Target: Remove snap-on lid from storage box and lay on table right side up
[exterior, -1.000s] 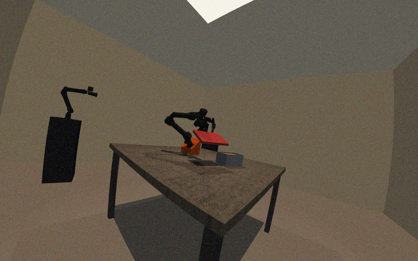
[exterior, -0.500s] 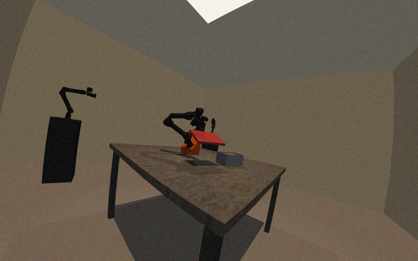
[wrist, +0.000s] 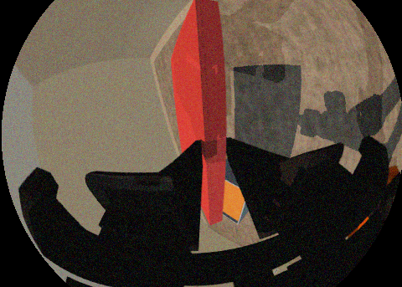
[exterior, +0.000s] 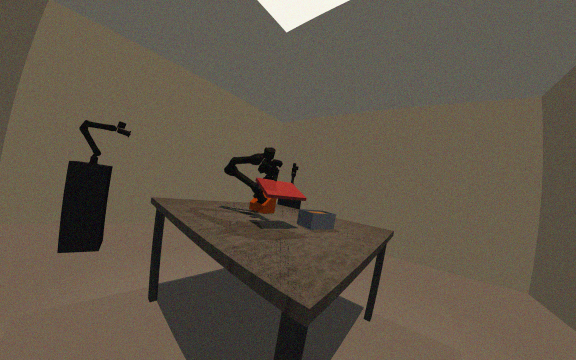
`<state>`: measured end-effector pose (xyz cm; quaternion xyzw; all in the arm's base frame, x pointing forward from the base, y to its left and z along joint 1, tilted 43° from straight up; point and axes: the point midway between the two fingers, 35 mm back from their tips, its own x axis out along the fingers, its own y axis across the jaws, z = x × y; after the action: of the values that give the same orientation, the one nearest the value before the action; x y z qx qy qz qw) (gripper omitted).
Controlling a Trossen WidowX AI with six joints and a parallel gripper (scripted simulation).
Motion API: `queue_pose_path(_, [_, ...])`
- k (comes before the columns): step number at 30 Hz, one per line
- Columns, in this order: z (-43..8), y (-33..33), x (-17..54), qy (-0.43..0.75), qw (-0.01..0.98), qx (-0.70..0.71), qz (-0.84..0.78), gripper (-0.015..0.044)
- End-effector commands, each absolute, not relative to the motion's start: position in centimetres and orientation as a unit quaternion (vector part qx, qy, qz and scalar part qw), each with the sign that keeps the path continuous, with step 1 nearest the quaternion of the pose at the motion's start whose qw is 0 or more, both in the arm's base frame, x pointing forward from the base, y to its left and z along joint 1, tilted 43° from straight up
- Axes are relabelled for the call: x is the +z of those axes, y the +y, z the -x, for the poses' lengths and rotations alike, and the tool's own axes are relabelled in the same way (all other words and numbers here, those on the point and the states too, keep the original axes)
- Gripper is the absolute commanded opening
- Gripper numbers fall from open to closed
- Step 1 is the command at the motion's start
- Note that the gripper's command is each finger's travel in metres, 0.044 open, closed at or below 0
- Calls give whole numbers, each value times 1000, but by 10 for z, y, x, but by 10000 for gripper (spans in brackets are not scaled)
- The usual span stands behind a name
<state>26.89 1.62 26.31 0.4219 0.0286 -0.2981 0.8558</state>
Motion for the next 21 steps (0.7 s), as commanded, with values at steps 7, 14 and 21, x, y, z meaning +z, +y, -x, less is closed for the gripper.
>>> queue_pose_path(7, [-264,3,278,29,857,-294,-423,0])
queue_pose_path(14, [-261,-7,287,29,857,-294,-423,0])
queue_pose_path(21, [-258,-18,296,29,857,-293,-423,0])
